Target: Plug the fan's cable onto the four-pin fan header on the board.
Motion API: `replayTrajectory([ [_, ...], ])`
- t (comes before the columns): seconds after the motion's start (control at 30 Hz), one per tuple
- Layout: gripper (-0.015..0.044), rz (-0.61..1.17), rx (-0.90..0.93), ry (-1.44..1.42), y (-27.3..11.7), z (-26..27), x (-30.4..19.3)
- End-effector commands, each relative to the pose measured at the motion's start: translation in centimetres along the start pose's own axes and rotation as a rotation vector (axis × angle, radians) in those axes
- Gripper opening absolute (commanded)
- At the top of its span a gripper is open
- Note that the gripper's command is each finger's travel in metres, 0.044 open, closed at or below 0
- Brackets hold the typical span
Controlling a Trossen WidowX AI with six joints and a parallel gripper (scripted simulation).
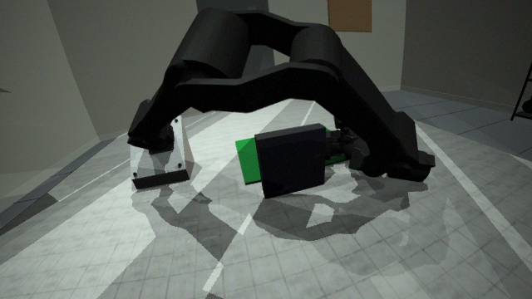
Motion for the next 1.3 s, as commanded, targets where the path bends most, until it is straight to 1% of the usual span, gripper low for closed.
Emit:
replayTrajectory([
  [0.0, 0.0026, 0.000, 0.000, 0.000, 0.0, 0.0, 0.0],
  [0.23, 0.0205, 0.000, 0.000, 0.000, 0.0, 0.0, 0.0],
  [1.0, 0.0205, 0.000, 0.000, 0.000, 0.0, 0.0, 0.0],
  [1.27, 0.0205, 0.001, 0.000, 0.000, -2.2, -0.4, 0.7],
])
Point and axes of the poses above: the point midway between the two fingers, 35 mm back from their tips, its own y axis out along the fingers, its own z axis across the jaws, x = y × z, the point moved 9 cm from there along -y, back along the fingers, and after that the axes turned 13 degrees about -y, right-handed, at the moved point
